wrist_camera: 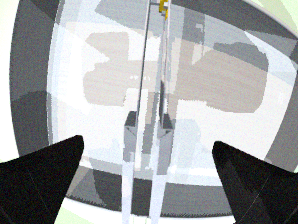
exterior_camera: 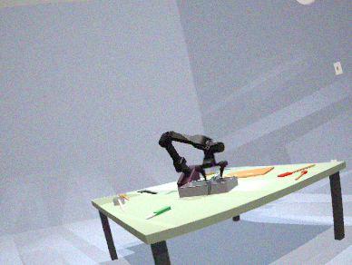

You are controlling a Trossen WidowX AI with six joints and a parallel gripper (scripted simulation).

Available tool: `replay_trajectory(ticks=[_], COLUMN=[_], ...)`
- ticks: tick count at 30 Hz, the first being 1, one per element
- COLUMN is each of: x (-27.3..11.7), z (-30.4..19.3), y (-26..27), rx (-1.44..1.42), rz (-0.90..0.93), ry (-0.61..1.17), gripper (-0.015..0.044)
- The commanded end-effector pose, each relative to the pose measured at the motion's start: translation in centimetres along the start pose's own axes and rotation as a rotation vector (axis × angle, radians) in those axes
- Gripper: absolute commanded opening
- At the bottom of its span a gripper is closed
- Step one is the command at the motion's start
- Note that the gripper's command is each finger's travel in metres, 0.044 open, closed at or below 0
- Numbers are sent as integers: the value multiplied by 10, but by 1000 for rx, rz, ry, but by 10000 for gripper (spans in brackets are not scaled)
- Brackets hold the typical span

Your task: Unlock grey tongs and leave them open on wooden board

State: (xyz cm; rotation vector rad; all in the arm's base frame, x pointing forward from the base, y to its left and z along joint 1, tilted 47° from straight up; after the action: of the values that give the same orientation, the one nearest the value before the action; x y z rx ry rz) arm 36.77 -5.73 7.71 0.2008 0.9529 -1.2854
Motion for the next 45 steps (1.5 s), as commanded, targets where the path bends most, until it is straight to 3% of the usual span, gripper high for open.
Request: replay_trajectory(ticks=[1,19,31,45], x=[7,33,30,30], z=[0,0,0,0], y=[0,-2,-2,-2], rx=[-5,-5,0,0], rz=[-2,-4,-3,-3], ry=[-4,-7,-3,-3], gripper=[440,440,125,32])
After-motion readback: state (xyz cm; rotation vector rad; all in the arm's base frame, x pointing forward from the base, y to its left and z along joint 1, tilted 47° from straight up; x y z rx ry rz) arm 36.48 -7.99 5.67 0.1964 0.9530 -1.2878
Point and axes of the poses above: the point midway between the two fingers, 35 mm back from their tips, its own x axis out along the fingers, its own y axis across the jaws, z = x × y, the point moved 3 cm from there along -x, back along the fingers, and after that the axes turned 7 degrees about x, right-handed, at the moved point
